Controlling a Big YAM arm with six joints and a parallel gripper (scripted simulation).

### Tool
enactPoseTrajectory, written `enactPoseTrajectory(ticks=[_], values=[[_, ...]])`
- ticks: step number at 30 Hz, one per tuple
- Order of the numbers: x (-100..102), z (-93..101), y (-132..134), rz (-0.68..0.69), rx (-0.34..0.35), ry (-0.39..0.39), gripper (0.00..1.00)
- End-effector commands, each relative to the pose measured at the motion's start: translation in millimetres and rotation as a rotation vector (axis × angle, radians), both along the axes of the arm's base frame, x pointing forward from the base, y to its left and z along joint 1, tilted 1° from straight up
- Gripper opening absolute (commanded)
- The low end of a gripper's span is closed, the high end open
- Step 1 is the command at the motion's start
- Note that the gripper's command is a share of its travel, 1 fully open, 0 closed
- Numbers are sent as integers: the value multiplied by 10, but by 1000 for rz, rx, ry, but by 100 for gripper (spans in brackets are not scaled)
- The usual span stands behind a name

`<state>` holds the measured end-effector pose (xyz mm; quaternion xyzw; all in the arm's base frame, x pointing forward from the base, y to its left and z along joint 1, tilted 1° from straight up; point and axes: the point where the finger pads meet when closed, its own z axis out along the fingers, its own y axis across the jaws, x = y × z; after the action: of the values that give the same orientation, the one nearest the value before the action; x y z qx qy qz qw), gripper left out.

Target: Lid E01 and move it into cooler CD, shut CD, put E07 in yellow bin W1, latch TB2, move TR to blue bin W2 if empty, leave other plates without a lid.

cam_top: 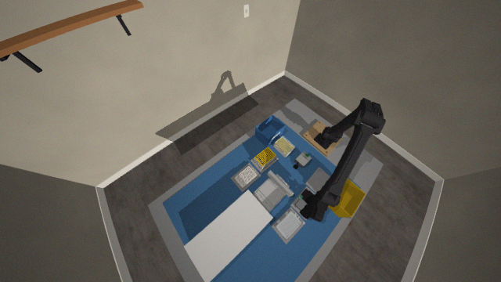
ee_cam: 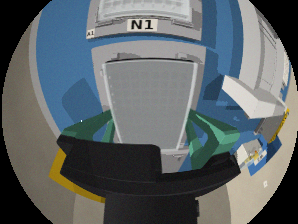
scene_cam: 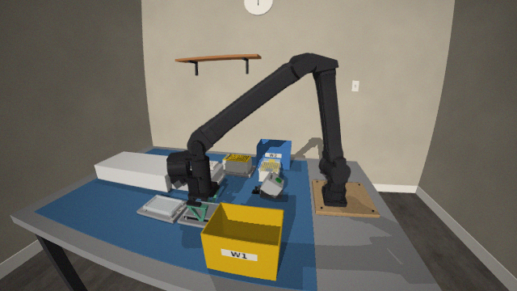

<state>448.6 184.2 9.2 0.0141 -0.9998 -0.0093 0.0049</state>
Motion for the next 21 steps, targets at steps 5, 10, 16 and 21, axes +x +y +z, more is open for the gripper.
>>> enactPoseTrajectory(ticks=[5,10,16,21], values=[[203,306,115,5,23,-62,0],[207,340,115,5,25,-66,0],[189,327,106,5,22,-58,0],[242,420,125,5,29,-76,0]])
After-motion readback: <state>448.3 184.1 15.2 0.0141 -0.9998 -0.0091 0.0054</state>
